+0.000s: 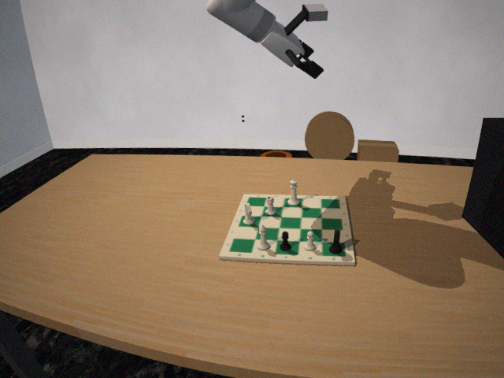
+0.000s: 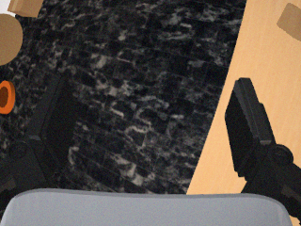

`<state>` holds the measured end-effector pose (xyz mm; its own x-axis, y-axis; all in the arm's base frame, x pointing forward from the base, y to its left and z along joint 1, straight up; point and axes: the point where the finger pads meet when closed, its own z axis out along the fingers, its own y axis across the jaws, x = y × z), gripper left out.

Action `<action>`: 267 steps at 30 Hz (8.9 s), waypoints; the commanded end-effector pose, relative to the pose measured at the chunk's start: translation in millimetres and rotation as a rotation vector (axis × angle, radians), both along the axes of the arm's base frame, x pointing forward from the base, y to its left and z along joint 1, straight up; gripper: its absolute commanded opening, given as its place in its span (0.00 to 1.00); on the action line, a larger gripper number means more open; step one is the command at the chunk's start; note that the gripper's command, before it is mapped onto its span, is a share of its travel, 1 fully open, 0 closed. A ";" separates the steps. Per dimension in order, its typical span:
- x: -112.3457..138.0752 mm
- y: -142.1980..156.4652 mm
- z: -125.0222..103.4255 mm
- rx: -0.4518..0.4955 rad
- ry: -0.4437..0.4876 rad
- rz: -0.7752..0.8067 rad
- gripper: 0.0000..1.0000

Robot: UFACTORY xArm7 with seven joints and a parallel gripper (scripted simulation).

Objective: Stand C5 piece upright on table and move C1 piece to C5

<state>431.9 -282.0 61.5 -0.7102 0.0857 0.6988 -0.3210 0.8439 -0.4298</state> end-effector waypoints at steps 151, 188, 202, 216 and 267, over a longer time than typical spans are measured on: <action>-16.3 32.5 -95.5 0.544 0.221 -2.005 1.00; -6.3 20.1 -86.2 0.655 0.283 -2.119 1.00; -5.1 17.9 -84.4 0.673 0.293 -2.135 1.00; -4.3 16.2 -82.9 0.689 0.302 -2.147 1.00; -4.1 15.8 -67.4 0.689 0.302 -2.146 1.00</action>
